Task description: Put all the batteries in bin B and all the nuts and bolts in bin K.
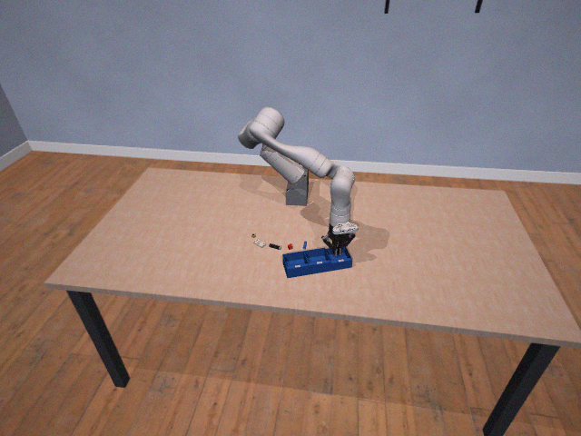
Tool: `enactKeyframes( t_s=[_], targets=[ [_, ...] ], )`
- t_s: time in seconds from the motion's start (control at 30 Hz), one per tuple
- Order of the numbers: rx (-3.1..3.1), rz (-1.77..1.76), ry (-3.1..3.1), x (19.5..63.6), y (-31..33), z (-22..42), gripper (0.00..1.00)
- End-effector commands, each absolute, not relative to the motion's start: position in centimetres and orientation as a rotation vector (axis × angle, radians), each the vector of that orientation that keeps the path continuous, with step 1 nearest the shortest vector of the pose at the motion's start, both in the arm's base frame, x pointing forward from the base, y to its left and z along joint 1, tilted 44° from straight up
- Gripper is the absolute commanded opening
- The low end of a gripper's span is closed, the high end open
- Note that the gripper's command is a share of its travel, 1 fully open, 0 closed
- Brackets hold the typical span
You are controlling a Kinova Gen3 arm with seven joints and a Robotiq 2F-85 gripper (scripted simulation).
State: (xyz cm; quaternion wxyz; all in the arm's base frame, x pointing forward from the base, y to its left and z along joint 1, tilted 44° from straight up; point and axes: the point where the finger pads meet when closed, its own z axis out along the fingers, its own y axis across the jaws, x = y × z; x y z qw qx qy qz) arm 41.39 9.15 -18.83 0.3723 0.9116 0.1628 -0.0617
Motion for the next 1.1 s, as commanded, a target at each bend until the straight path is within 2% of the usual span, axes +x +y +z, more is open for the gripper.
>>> enactKeyframes(
  t_s=[0.0, 1.07],
  targets=[
    [2.339, -0.152, 0.419, 41.5, 9.6, -18.5, 0.09],
    [2.339, -0.152, 0.419, 41.5, 13.2, -14.8, 0.09]
  ],
)
